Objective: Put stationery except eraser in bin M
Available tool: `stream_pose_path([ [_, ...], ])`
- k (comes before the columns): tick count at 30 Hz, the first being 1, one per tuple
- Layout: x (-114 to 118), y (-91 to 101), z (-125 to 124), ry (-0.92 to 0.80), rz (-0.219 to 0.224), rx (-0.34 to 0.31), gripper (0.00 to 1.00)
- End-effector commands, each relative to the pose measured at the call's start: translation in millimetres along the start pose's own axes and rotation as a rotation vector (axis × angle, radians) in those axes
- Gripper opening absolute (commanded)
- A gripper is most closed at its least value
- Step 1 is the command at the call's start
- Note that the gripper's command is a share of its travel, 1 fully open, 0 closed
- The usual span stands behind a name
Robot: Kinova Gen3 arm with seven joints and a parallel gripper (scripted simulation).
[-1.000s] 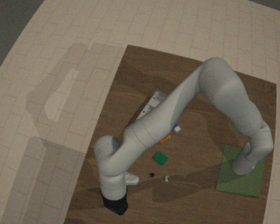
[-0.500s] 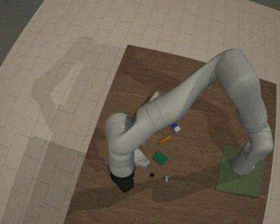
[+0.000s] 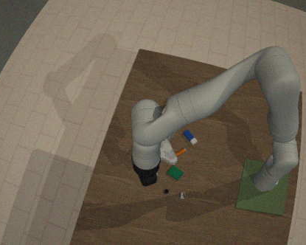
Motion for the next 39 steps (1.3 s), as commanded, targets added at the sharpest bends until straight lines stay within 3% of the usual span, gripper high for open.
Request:
stream_pose_path([
  [1, -8, 10.3, -15, -0.087, -0.027, 0.003, 0.31],
  [8, -25, 22.3, -55, -0.251, -0.061, 0.025, 0.31],
  [11, -25, 22.3, -55, -0.251, -0.061, 0.025, 0.31],
  [22, -43, 42.4, -132, -0.652, -0.133, 0.063, 0.31],
  [35, -44, 43.6, -137, -0.652, -0.133, 0.063, 0.31],
  [39, -72, 30.7, -150, -0.452, -0.125, 0.075, 0.31],
])
Point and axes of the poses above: the point where the finger pads meet when closed, its own y axis back along the fingers, its own x axis across the jaws, z = x × y, the point moved 8 cm from there along y, back along the fingers, and after that the axes turned 5 degrees about y, right-handed, at the moved point
